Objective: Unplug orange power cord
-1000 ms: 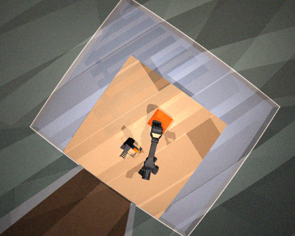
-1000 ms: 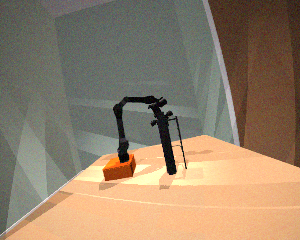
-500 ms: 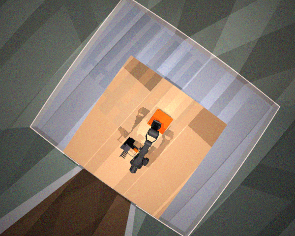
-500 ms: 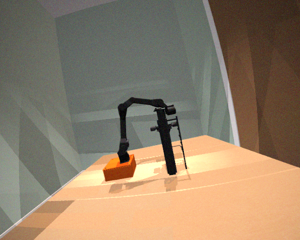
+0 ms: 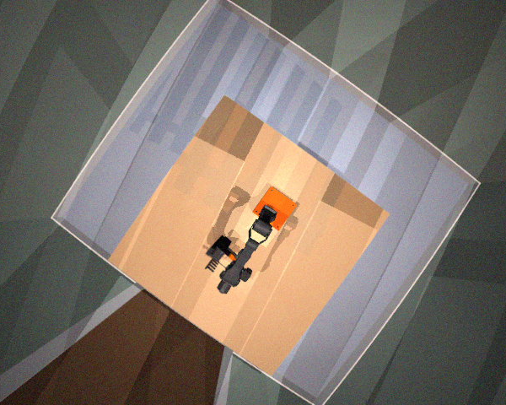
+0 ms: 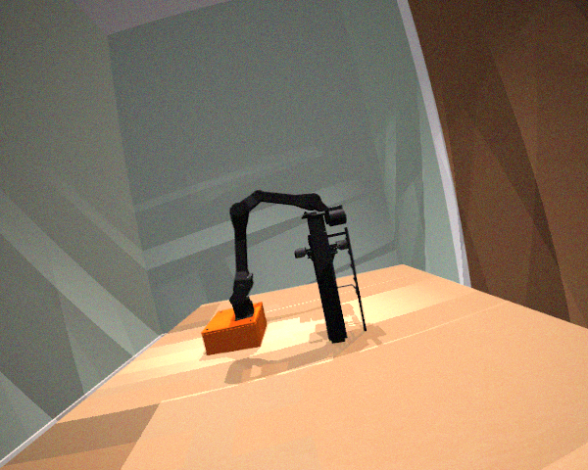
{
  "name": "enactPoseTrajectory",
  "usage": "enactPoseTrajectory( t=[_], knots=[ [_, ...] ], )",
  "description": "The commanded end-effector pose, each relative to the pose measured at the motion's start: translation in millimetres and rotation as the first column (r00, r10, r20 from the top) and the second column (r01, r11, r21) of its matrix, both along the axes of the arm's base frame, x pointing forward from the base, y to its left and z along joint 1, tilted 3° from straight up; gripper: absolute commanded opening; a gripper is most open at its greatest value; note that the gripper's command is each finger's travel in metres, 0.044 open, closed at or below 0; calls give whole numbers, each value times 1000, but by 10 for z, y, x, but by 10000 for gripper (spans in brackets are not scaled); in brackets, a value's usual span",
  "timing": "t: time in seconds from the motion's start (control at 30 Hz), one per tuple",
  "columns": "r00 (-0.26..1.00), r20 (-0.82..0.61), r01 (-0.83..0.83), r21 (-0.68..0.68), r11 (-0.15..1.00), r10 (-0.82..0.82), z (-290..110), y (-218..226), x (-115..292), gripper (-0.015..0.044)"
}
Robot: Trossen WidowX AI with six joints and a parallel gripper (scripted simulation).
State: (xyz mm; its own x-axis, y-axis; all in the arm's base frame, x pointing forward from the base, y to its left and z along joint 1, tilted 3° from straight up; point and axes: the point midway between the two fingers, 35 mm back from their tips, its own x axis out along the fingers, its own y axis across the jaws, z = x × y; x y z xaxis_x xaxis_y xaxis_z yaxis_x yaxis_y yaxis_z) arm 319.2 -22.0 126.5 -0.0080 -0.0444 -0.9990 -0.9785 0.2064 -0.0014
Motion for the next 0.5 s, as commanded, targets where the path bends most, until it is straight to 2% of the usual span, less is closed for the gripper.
enactPoseTrajectory(
  t=[0.0,0.47],
  knots=[
    [1000,5,-4,-4,1000,4,21,-62,-20,160],
    [1000,5,-4,-5,1000,4,-7,-180,-53,160]
  ],
)
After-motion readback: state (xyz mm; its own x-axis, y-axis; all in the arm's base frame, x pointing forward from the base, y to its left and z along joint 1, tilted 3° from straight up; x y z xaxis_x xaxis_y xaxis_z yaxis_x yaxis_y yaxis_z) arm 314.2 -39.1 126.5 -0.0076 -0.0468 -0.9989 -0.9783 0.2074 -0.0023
